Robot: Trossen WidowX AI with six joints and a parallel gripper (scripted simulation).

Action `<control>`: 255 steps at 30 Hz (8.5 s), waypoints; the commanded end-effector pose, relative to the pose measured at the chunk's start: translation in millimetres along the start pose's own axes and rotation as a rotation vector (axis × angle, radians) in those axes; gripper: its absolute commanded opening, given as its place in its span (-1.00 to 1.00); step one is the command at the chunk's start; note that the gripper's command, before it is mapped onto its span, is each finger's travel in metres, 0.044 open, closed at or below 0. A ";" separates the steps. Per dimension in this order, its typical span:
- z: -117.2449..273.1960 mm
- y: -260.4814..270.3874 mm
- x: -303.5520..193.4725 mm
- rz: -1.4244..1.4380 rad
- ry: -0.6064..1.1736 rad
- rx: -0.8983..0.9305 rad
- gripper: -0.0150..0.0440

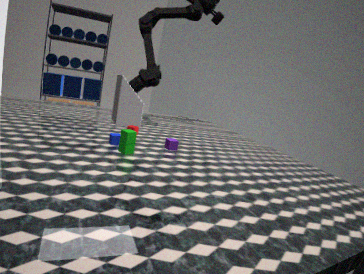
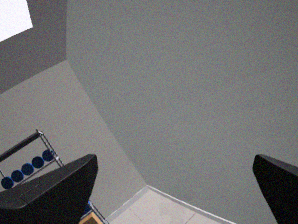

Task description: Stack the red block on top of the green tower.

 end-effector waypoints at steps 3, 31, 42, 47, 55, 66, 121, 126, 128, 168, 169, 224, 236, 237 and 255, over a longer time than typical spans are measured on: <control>2.9 -96.8 -13.8 -0.094 -0.030 -0.230 1.00; 246.1 -360.2 -102.1 -0.264 -0.038 -1.324 1.00; 396.1 -360.5 -156.3 -0.433 -0.006 -1.738 1.00; 458.1 -337.1 -187.1 -0.564 -0.015 -1.914 1.00; 539.2 -274.5 -243.4 -0.830 -0.032 -2.150 1.00; 587.2 -153.8 -336.4 -1.363 -0.123 -2.286 1.00; 563.1 -96.6 -470.4 -1.816 -0.322 -2.125 1.00; 563.5 -99.7 -477.5 -1.817 -0.323 -2.124 1.00; 563.6 -100.9 -480.4 -1.817 -0.323 -2.123 1.00; 563.4 -100.0 -478.3 -1.817 -0.323 -2.123 -0.49; 563.3 -99.0 -475.9 -1.817 -0.322 -2.124 -0.49; 611.0 -66.5 -344.0 -1.811 -0.314 -2.133 -0.49; 654.7 -78.0 -329.7 -1.808 -0.314 -2.135 -0.49; 658.3 -79.1 -328.8 -1.808 -0.314 -2.135 -0.49; 719.6 -101.7 -318.6 -1.804 -0.315 -2.134 -0.49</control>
Point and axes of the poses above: the point midway between the two fingers, 35 mm back from their tips, its own z axis back along the fingers, its own y axis across the jaws, x = y × z, the point moved 4 cm from there along z, back along the fingers, and after that the axes turned 9 degrees about z, right-handed, at the moved point
